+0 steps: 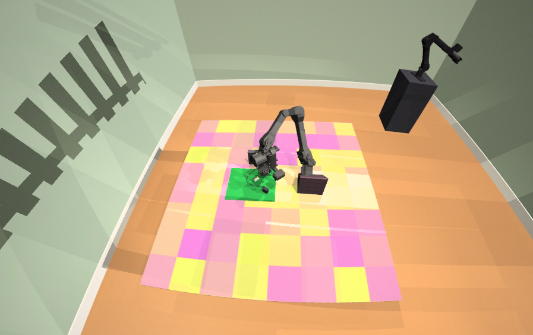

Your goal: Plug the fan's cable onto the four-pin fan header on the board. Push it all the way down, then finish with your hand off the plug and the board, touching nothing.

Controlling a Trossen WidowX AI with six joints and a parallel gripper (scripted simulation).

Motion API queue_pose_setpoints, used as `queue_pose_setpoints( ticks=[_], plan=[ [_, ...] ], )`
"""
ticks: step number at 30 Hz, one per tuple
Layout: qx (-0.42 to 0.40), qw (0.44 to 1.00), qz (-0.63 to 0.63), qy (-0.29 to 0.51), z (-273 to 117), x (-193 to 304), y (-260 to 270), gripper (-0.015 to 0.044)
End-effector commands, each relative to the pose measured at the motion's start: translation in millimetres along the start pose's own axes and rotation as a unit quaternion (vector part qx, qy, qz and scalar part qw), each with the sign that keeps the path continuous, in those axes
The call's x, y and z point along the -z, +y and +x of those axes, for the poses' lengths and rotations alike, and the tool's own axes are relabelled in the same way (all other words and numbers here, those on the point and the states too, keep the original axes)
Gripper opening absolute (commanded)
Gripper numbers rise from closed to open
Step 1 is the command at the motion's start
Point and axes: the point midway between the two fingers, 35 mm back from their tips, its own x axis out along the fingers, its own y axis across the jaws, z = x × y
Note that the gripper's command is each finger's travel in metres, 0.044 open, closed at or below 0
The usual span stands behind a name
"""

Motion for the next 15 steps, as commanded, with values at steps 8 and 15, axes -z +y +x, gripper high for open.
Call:
queue_pose_setpoints(
  ticks=[8,15],
  plan=[
    [0.011,0.898,0.439,-0.004,-56,-51,24,0.0440],
    [0.016,0.828,0.560,-0.008,-73,-63,36,0.0440]
  ],
)
